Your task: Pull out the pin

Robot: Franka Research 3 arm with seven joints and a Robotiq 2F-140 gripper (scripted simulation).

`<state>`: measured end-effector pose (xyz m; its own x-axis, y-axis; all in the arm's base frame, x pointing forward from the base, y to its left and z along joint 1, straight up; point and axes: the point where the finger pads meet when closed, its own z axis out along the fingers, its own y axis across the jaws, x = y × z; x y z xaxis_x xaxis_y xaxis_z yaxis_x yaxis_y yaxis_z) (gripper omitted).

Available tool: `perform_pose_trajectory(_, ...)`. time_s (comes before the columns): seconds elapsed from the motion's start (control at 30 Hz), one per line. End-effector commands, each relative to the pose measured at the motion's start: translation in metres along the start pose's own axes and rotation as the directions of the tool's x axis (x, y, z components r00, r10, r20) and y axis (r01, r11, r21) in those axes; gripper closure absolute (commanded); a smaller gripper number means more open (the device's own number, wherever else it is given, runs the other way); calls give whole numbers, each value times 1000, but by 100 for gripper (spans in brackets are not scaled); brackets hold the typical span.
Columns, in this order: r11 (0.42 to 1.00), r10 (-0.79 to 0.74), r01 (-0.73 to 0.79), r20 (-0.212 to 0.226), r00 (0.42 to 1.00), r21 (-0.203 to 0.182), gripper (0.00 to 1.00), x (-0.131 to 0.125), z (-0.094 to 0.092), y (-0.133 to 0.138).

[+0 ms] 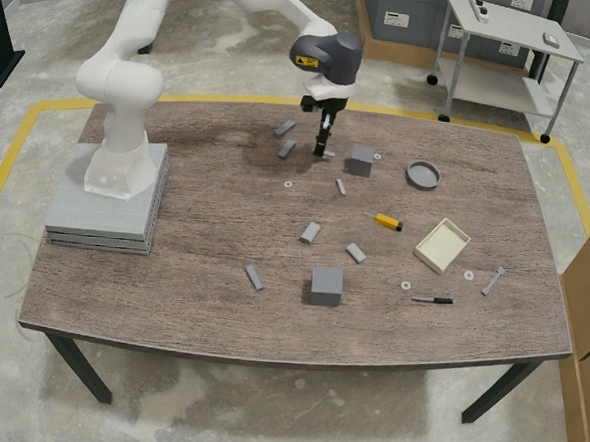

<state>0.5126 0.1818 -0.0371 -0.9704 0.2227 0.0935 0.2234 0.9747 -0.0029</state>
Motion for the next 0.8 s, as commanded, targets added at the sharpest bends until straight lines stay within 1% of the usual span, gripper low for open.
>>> perform_pose_trajectory(0.0, 1000, 5, -5, 6, 1000, -2, 90, -1, 0, 0)
perform_pose_trajectory(0.17, 1000, 6, -5, 13, 1000, -3, 90, -2, 6, 0)
perform_pose_trajectory(0.4, 1000, 6, -6, 14, 1000, -3, 90, -2, 7, 0)
perform_pose_trajectory(0.77, 1000, 0, 0, 16, 1000, -3, 90, -4, 14, 0)
